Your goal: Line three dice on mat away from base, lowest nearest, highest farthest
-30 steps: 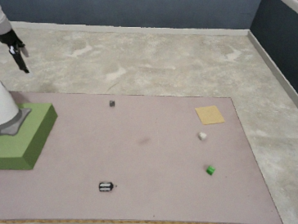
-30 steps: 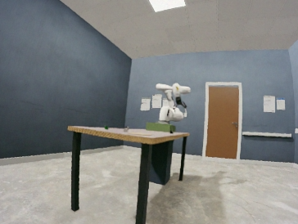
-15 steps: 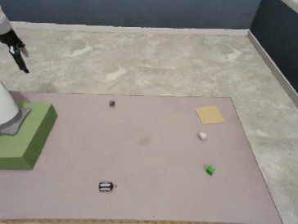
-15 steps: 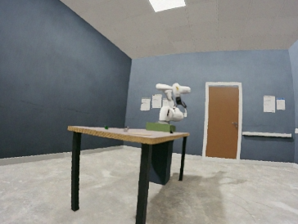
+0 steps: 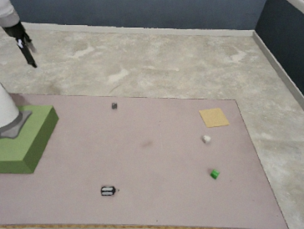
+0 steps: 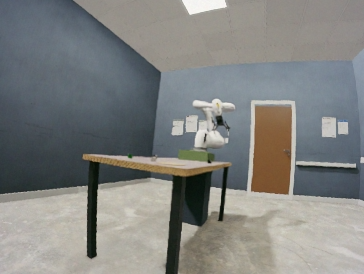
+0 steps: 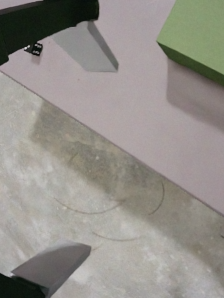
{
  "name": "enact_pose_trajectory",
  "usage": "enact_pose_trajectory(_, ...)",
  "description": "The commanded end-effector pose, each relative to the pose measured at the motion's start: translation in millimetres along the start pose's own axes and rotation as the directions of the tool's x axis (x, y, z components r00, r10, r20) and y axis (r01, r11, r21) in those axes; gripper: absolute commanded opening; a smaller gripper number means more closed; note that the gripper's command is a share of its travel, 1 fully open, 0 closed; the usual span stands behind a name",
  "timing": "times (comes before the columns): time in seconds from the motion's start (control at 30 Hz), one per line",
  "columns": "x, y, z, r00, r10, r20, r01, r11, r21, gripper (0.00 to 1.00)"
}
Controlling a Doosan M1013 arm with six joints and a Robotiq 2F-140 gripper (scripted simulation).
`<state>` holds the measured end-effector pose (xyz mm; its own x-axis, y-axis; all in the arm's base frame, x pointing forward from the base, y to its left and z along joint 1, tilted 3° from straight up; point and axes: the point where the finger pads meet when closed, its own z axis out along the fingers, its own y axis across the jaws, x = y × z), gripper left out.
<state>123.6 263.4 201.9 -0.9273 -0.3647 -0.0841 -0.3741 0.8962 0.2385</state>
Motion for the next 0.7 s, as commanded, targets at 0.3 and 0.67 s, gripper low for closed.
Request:
enact_pose_trajectory(0.3,-122.9,2.9,-38.2,0.999,-0.053,0.003,0.053,0.998,0.036,1.0)
enact_pose_trajectory(0.67,-245.0,-23.9,-61.2,0.995,-0.102,-0.002,0.102,0.992,0.072,1.0)
